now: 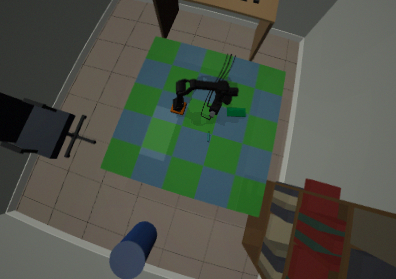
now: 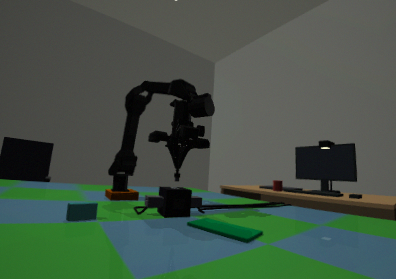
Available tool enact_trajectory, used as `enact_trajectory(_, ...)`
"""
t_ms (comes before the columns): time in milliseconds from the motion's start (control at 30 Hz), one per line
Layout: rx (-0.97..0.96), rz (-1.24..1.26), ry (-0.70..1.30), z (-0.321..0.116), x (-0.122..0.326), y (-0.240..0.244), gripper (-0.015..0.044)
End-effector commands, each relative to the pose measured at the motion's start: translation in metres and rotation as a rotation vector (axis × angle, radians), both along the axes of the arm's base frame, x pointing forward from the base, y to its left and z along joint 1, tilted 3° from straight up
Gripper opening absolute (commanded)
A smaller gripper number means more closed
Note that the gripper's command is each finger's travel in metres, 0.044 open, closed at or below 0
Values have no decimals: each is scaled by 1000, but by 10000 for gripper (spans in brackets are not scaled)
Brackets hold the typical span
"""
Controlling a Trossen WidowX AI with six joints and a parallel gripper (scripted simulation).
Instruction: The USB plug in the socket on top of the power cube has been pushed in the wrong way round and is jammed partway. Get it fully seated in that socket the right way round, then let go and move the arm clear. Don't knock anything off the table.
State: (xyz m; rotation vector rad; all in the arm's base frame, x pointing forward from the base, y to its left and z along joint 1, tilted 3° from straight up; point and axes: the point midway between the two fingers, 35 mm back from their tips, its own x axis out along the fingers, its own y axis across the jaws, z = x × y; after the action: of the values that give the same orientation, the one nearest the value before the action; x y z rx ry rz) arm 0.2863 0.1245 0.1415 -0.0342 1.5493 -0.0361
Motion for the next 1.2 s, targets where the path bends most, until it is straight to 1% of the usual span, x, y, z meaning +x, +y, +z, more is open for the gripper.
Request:
enact_trajectory(0, -1, 96, 3, 0, 0, 0, 0)
enact_trajectory(1167, -21, 1012, 44, 0, 0, 0, 0)
